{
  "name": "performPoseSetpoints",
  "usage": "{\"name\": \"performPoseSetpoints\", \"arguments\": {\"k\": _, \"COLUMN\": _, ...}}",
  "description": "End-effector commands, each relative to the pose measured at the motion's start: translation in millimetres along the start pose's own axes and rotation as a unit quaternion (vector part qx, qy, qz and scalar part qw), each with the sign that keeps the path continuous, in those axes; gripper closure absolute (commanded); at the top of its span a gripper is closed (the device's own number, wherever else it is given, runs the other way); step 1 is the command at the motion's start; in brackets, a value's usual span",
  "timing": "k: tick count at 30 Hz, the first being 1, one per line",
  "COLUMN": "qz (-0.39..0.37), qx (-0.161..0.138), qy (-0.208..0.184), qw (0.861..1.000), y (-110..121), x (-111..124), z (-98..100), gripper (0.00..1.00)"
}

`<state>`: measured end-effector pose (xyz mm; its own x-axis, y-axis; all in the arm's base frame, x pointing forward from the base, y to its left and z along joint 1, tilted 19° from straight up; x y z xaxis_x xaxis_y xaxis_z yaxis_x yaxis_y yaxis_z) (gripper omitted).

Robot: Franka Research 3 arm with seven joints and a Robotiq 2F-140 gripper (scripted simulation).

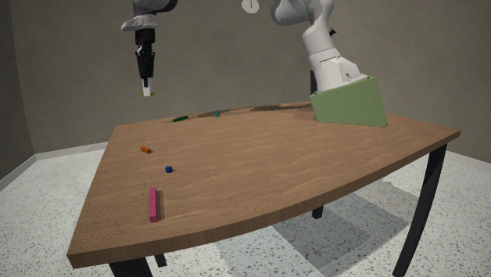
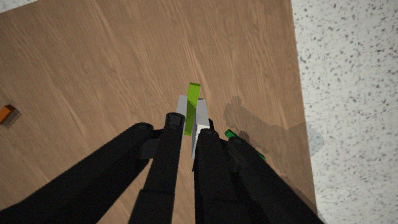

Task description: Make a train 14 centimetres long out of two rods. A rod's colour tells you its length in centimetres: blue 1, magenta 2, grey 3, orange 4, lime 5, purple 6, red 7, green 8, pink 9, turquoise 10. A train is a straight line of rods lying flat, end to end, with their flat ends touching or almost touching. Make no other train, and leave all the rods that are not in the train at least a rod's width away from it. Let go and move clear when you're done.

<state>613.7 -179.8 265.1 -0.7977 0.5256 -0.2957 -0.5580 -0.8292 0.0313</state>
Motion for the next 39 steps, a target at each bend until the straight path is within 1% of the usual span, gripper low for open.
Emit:
{"name": "performPoseSetpoints", "arguments": {"k": 1, "qz": -0.083, "qx": -0.001, "qy": 0.014, "qw": 0.996, "y": -2, "x": 16, "z": 0.9, "gripper": 0.88}}
{"name": "performPoseSetpoints", "arguments": {"k": 8, "qz": -0.148, "qx": -0.002, "qy": 0.013, "qw": 0.989, "y": -2, "x": 52, "z": 0.3, "gripper": 0.88}}
{"name": "performPoseSetpoints", "arguments": {"k": 14, "qz": -0.205, "qx": -0.002, "qy": 0.013, "qw": 0.979, "y": 1, "x": 84, "z": -1.7, "gripper": 0.88}}
{"name": "performPoseSetpoints", "arguments": {"k": 16, "qz": -0.205, "qx": -0.002, "qy": 0.013, "qw": 0.979, "y": 1, "x": 84, "z": -1.7, "gripper": 0.88}}
{"name": "performPoseSetpoints", "arguments": {"k": 17, "qz": -0.228, "qx": -0.001, "qy": 0.013, "qw": 0.974, "y": 2, "x": 97, "z": -2.9, "gripper": 0.88}}
{"name": "performPoseSetpoints", "arguments": {"k": 25, "qz": -0.303, "qx": 0.000, "qy": 0.014, "qw": 0.953, "y": 11, "x": 140, "z": -8.2, "gripper": 0.88}}
{"name": "performPoseSetpoints", "arguments": {"k": 31, "qz": -0.356, "qx": 0.002, "qy": 0.016, "qw": 0.934, "y": 19, "x": 170, "z": -13.3, "gripper": 0.88}}
{"name": "performPoseSetpoints", "arguments": {"k": 33, "qz": -0.356, "qx": 0.002, "qy": 0.016, "qw": 0.934, "y": 19, "x": 170, "z": -13.3, "gripper": 0.88}}
{"name": "performPoseSetpoints", "arguments": {"k": 34, "qz": -0.377, "qx": 0.003, "qy": 0.017, "qw": 0.926, "y": 23, "x": 182, "z": -15.6, "gripper": 0.88}}
{"name": "performPoseSetpoints", "arguments": {"k": 39, "qz": -0.420, "qx": 0.005, "qy": 0.019, "qw": 0.907, "y": 32, "x": 206, "z": -20.9, "gripper": 0.88}}
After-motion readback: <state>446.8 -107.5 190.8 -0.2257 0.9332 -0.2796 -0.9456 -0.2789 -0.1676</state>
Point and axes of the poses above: the point where the finger pads meet when closed, its own z axis back along the fingers, its own y axis across the jaws, x = y × z, the point moved 3 cm from there along z, back along the fingers, and after that the axes turned 10 degrees about -z, right-handed, at the moved point
